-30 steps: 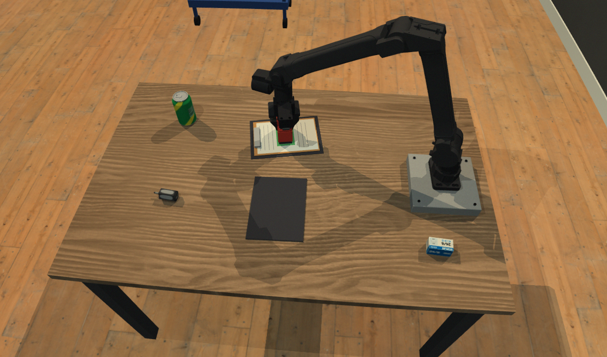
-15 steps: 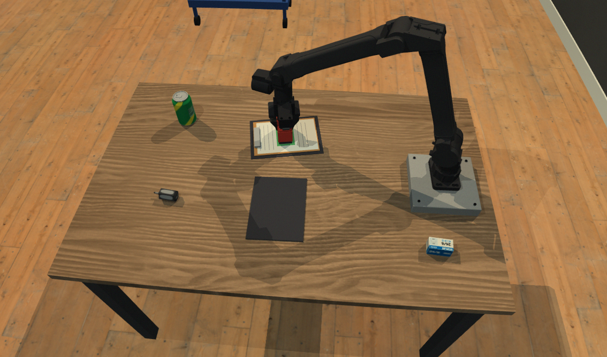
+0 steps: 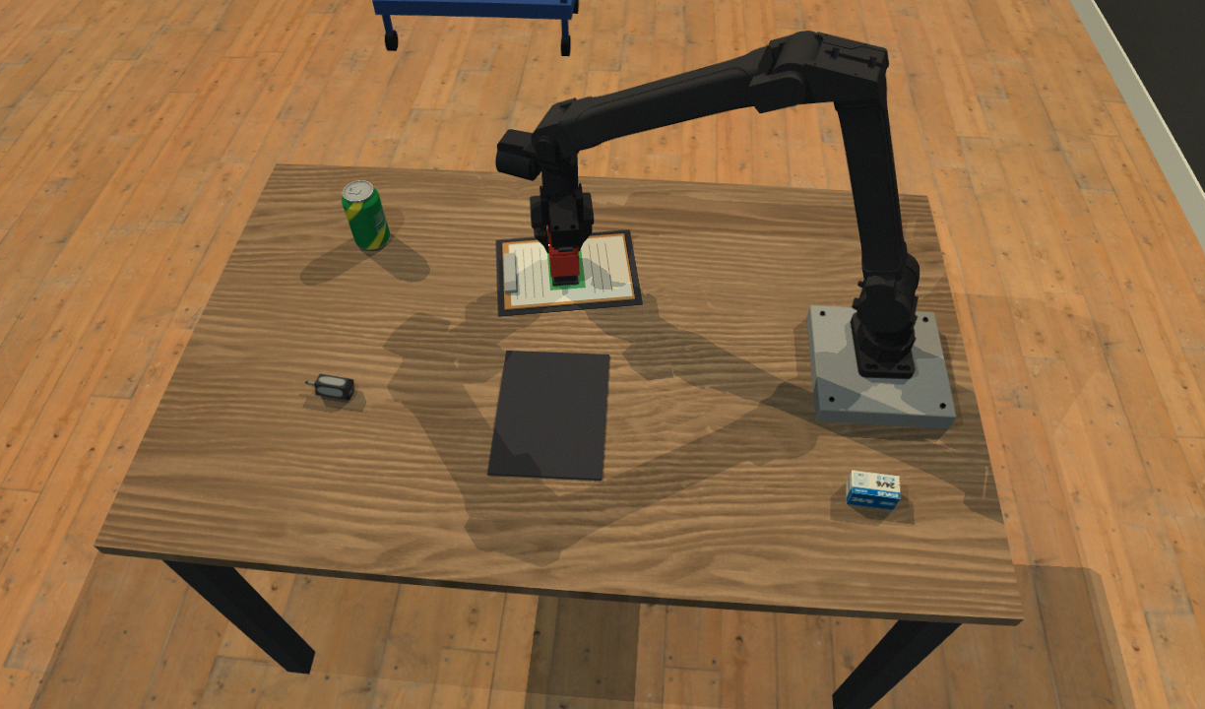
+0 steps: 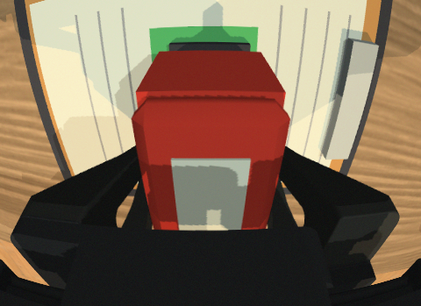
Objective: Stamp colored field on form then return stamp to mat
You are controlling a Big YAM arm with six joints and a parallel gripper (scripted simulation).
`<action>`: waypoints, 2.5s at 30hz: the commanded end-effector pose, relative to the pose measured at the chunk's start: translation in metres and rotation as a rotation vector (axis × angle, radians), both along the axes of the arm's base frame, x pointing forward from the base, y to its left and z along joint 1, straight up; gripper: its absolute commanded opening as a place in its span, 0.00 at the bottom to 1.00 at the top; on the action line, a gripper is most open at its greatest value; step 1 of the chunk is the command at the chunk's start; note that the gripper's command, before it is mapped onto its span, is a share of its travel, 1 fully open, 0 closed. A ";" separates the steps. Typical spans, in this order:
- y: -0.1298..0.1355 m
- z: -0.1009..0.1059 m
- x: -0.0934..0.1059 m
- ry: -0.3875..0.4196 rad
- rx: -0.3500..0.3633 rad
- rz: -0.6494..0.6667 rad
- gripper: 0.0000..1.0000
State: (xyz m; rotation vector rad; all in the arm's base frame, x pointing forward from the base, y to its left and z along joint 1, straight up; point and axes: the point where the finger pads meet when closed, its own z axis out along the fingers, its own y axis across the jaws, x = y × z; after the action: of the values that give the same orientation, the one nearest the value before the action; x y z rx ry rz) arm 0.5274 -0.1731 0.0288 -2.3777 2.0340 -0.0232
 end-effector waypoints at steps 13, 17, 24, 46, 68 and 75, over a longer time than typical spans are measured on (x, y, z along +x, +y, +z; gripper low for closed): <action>-0.005 0.044 0.018 -0.050 -0.018 0.015 0.32; -0.005 0.040 0.019 -0.048 -0.017 0.015 0.32; -0.005 0.040 0.019 -0.048 -0.017 0.015 0.32; 0.001 0.045 -0.005 0.037 0.011 0.013 0.32; 0.306 0.056 -0.010 0.006 0.008 -0.342 0.32; 0.299 0.067 0.009 -0.024 0.021 -0.365 0.32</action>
State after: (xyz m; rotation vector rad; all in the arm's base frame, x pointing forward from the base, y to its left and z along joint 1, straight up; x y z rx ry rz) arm 0.5152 0.1455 0.0784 -2.0976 2.3254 0.0027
